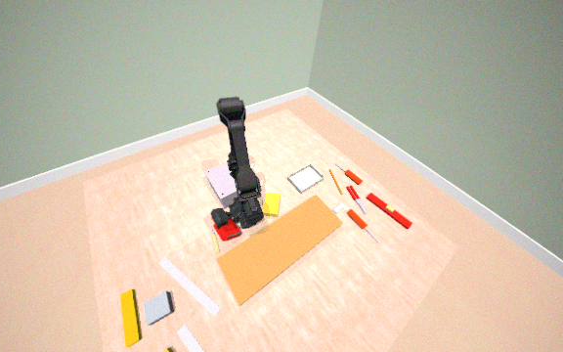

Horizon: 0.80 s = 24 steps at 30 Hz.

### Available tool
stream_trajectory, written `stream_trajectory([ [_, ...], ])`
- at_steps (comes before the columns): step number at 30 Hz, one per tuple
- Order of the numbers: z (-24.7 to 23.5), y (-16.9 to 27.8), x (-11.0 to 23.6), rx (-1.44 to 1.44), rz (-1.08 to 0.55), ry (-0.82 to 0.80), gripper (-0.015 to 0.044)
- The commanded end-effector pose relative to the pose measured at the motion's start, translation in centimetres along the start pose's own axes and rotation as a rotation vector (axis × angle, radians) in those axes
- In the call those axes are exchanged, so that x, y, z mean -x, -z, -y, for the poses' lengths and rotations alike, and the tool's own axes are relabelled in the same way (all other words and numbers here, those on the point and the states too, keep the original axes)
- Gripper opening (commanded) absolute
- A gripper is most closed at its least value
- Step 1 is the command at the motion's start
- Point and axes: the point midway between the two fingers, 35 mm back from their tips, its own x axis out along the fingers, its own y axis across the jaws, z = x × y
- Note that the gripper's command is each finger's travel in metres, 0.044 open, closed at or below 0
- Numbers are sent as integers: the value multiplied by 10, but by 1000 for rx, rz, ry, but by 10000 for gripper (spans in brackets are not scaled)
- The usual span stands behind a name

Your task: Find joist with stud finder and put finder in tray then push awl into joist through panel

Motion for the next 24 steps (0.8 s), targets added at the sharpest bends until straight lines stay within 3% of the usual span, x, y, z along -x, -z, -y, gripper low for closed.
stream_trajectory([
  [1,0,0,0,-6,-2,41,0],
  [24,-5,0,1,-24,10,218,0],
])
